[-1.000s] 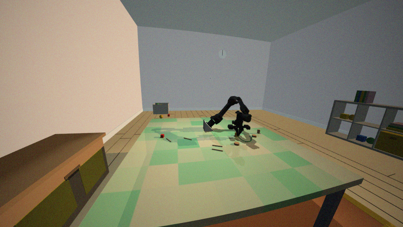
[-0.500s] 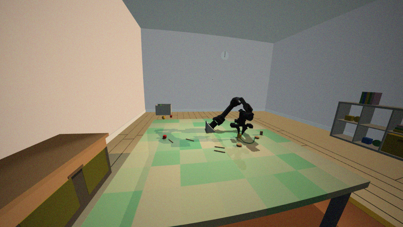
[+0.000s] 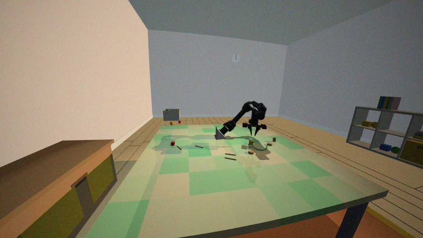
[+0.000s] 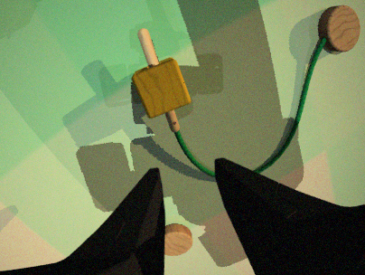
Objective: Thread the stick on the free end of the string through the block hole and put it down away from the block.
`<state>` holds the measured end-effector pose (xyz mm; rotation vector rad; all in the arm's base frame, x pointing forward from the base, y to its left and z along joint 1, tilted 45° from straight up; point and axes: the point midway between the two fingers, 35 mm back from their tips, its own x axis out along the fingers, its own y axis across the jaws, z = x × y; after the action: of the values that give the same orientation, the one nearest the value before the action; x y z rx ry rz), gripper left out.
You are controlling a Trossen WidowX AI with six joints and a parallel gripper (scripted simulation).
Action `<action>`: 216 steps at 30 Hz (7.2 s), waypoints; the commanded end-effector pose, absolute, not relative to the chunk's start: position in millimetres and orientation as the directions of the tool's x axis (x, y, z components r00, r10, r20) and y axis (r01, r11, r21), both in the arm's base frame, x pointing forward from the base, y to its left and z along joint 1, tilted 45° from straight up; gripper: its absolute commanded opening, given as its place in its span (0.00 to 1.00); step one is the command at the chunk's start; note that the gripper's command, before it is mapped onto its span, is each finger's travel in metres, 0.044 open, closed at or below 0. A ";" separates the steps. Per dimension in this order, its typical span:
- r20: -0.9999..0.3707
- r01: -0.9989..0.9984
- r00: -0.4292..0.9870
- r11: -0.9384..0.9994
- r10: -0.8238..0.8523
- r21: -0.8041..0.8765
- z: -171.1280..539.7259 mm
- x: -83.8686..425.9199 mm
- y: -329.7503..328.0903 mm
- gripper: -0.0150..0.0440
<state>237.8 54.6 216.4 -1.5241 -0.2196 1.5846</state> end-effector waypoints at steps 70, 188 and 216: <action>-0.711 0.294 0.141 0.656 0.689 0.695 213.5 190.1 76.2 0.46; -0.699 0.242 0.235 0.656 0.676 0.715 171.0 139.9 138.8 0.25; -0.699 0.242 0.233 0.656 0.676 0.715 176.8 107.9 146.2 0.25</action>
<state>110.2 147.5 174.4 0.8562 1.3479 0.3568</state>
